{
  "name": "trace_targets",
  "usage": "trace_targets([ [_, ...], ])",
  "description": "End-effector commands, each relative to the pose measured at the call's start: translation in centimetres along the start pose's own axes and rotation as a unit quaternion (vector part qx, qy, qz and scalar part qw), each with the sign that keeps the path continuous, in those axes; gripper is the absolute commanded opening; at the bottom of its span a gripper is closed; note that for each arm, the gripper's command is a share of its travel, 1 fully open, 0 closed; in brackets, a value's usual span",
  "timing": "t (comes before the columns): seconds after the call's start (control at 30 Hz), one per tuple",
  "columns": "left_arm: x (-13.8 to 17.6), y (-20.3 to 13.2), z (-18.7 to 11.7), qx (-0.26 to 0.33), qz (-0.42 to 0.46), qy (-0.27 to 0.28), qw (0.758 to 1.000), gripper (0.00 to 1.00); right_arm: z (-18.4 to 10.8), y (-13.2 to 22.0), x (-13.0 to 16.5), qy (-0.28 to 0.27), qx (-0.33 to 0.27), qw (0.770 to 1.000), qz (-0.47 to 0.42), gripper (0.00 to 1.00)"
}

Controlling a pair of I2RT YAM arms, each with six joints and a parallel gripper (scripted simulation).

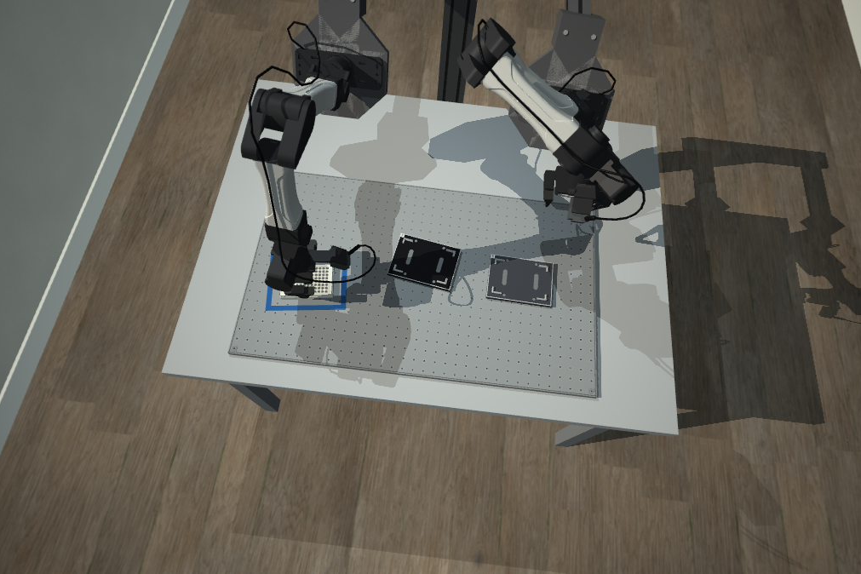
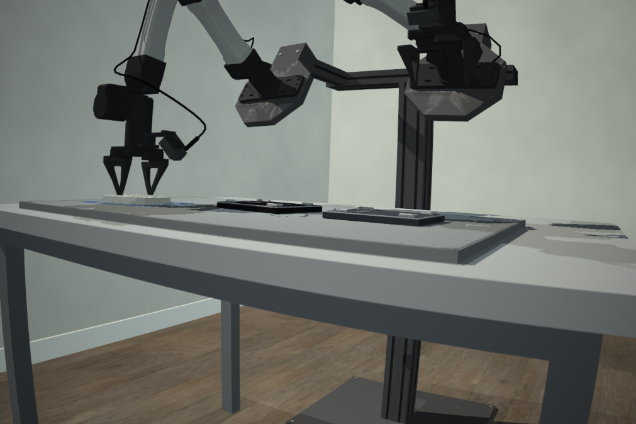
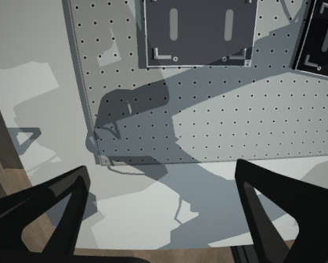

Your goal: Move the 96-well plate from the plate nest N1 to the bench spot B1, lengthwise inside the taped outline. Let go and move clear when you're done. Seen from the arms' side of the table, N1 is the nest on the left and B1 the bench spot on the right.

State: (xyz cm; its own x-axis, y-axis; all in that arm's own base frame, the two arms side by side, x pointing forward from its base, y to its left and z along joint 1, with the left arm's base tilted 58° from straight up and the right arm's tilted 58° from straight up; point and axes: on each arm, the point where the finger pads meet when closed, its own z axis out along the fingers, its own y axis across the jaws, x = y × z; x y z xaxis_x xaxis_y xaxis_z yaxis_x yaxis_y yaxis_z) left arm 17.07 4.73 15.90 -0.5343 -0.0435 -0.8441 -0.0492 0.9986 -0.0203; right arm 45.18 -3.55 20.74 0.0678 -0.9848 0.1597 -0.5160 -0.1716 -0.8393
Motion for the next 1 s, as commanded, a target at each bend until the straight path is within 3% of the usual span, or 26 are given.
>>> trace_targets([
  [0.0,-0.2,-0.1,-0.1,0.002,0.005,-0.003,1.000,1.00,-0.7,0.5,0.1,-0.001,-0.006,1.000,0.000,1.00],
  [0.23,-0.2,-0.1,-0.1,0.002,0.005,-0.003,1.000,1.00,-0.1,1.3,0.0,-0.003,-0.017,1.000,0.001,1.00],
  [0.97,-0.2,-0.1,-0.1,0.002,0.005,-0.003,1.000,1.00,-6.2,0.5,0.1,-0.001,-0.003,1.000,-0.002,1.00],
])
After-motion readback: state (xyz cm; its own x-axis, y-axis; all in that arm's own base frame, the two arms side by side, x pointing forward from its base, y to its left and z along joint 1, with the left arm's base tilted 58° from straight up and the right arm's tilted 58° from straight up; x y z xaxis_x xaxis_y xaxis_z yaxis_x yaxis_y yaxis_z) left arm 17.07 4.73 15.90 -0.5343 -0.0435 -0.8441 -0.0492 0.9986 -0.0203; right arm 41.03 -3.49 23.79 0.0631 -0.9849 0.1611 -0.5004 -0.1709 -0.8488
